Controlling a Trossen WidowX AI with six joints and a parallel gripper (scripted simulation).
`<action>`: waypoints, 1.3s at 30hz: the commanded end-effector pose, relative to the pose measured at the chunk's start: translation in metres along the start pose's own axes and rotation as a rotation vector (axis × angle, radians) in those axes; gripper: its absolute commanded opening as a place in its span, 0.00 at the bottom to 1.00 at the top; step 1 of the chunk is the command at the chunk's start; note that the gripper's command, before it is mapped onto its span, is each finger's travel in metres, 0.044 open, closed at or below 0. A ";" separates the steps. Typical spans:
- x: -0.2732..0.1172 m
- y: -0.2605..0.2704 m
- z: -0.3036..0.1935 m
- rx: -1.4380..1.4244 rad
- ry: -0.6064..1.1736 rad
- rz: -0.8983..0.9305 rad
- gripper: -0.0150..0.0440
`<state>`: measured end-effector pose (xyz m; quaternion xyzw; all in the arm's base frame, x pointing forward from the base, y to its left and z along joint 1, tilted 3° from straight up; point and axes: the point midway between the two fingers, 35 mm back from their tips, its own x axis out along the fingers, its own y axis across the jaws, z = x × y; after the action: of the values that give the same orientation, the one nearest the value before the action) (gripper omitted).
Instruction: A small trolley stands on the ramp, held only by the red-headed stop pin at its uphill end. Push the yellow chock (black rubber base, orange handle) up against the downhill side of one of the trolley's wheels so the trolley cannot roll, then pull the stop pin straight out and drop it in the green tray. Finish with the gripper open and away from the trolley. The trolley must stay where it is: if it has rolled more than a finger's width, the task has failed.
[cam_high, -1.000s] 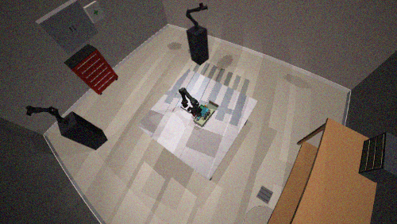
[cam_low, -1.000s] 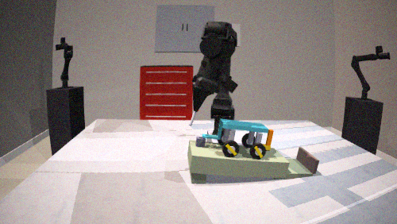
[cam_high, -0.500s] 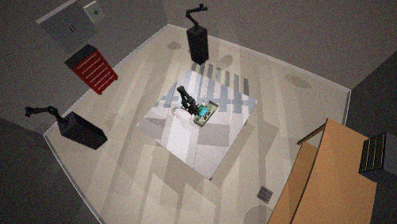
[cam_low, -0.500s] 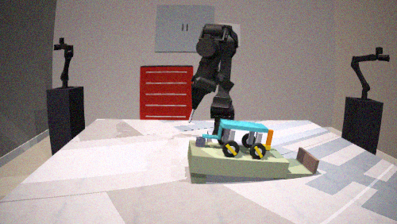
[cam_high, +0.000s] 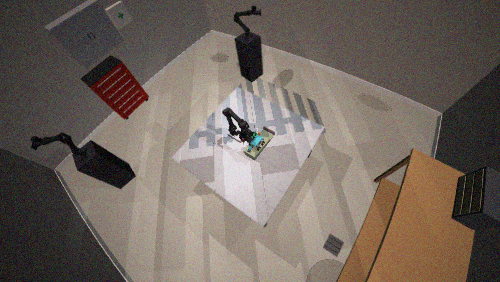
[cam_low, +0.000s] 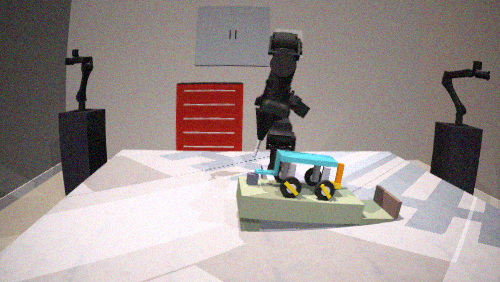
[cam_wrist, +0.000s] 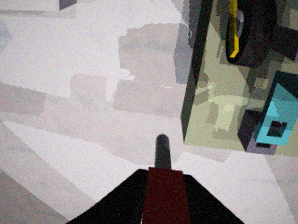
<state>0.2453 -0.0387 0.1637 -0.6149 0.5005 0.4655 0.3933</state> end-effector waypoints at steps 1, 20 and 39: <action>-0.001 0.001 0.016 0.003 0.001 0.011 0.25; -0.011 -0.001 0.090 0.003 -0.006 0.010 0.25; -0.016 0.004 0.163 0.003 -0.012 0.011 0.25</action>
<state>0.2136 0.1078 0.1379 -0.6107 0.5019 0.4713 0.3913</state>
